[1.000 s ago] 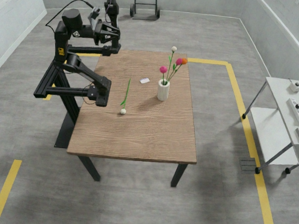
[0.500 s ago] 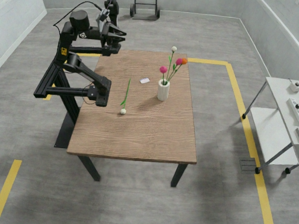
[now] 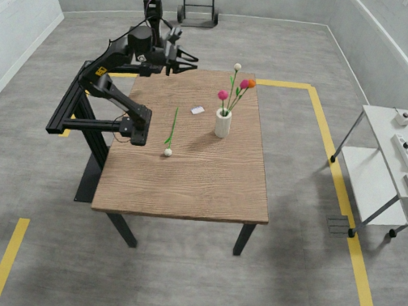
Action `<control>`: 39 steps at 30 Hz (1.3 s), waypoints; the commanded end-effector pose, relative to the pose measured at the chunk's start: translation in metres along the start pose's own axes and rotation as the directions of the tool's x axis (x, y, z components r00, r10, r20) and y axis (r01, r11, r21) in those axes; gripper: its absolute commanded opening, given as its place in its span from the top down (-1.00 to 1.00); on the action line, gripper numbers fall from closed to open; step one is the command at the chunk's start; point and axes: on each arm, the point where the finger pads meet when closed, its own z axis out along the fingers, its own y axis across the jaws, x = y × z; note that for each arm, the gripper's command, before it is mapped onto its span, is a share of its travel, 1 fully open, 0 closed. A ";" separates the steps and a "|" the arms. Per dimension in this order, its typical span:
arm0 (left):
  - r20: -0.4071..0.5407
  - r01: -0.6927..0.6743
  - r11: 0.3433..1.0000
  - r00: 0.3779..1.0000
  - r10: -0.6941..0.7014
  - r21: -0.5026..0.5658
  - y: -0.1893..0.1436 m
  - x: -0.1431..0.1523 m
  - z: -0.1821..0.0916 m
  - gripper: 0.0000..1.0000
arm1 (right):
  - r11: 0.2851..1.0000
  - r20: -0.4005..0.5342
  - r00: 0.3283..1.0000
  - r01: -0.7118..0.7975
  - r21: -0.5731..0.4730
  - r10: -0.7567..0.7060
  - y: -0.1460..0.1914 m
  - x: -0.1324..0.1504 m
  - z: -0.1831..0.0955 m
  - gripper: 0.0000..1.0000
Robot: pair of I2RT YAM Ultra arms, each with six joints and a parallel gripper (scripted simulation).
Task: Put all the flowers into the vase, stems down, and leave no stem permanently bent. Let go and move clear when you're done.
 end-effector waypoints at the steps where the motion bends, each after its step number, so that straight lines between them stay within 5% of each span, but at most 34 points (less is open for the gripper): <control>1: 0.135 0.006 1.000 0.991 -0.004 -0.010 0.002 -0.024 -0.003 -0.20 | 1.000 0.103 0.995 -0.001 -0.012 0.002 0.001 -0.017 0.005 0.40; 8: 0.090 0.006 1.000 0.996 -0.005 -0.010 0.002 0.021 0.065 -0.20 | 1.000 0.068 0.998 -0.001 -0.016 0.002 0.003 0.027 0.067 0.40; 14: 0.112 0.006 1.000 0.994 -0.005 -0.010 0.002 0.048 0.087 -0.20 | 1.000 0.082 0.997 0.000 -0.016 0.002 0.003 0.057 0.092 0.40; 25: 0.106 0.006 1.000 0.994 -0.005 -0.010 0.002 0.092 0.116 -0.20 | 1.000 0.068 0.998 -0.001 -0.016 0.002 0.003 0.104 0.122 0.40; 39: 0.112 0.006 1.000 0.994 -0.005 -0.010 0.002 0.108 0.126 -0.20 | 1.000 0.088 0.996 0.000 -0.016 0.002 0.003 0.117 0.127 0.40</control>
